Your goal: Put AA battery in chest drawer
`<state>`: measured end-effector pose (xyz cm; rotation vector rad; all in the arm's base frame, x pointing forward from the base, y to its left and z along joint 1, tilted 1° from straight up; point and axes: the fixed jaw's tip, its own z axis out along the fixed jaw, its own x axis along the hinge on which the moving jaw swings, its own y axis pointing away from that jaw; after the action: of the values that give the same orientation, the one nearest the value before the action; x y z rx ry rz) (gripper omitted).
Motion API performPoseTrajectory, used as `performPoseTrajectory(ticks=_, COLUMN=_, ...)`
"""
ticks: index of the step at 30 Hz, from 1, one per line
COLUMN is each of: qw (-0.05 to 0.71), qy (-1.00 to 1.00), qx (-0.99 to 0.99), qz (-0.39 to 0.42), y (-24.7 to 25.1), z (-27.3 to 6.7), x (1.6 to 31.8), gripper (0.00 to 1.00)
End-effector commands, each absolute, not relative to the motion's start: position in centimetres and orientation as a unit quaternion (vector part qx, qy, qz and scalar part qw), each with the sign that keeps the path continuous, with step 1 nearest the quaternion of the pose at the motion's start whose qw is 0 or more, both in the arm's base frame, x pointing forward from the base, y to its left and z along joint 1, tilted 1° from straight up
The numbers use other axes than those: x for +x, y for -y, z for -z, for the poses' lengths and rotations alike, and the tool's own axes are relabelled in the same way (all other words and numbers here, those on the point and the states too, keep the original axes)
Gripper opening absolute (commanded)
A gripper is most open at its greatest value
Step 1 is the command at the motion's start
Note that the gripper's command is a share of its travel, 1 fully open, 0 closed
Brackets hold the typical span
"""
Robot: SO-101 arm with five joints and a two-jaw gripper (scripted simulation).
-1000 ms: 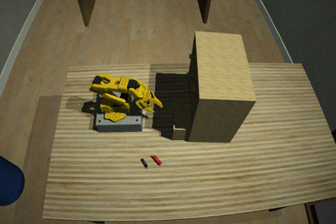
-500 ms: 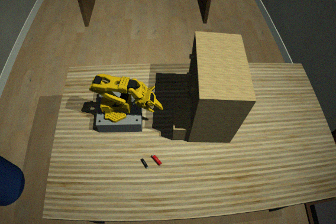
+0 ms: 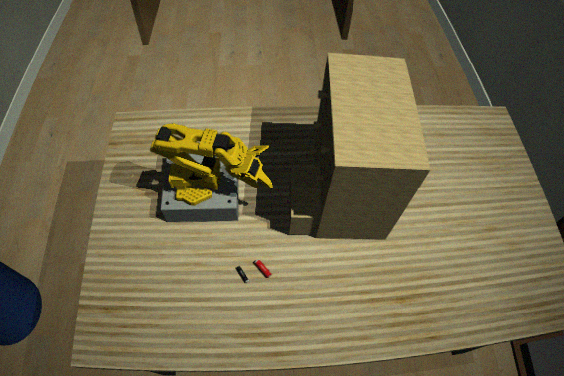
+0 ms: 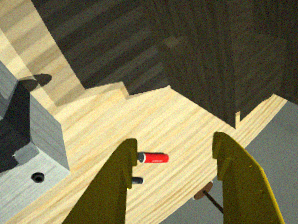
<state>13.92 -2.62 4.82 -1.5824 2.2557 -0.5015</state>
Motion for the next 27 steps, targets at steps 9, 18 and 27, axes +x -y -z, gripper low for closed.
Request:
performPoseTrajectory(ticks=9, qw=0.197, qy=-0.859, qx=-0.444, qz=0.162, y=2.75, z=-5.30, x=14.15, gripper=0.21)
performPoseTrajectory(ticks=18, qw=0.213, qy=-0.904, qx=-0.344, qz=0.140, y=2.72, z=-5.35, x=14.24, gripper=0.21)
performPoseTrajectory(ticks=27, qw=0.224, qy=-0.931, qx=-0.262, qz=0.122, y=2.72, z=-5.39, x=14.32, gripper=0.21)
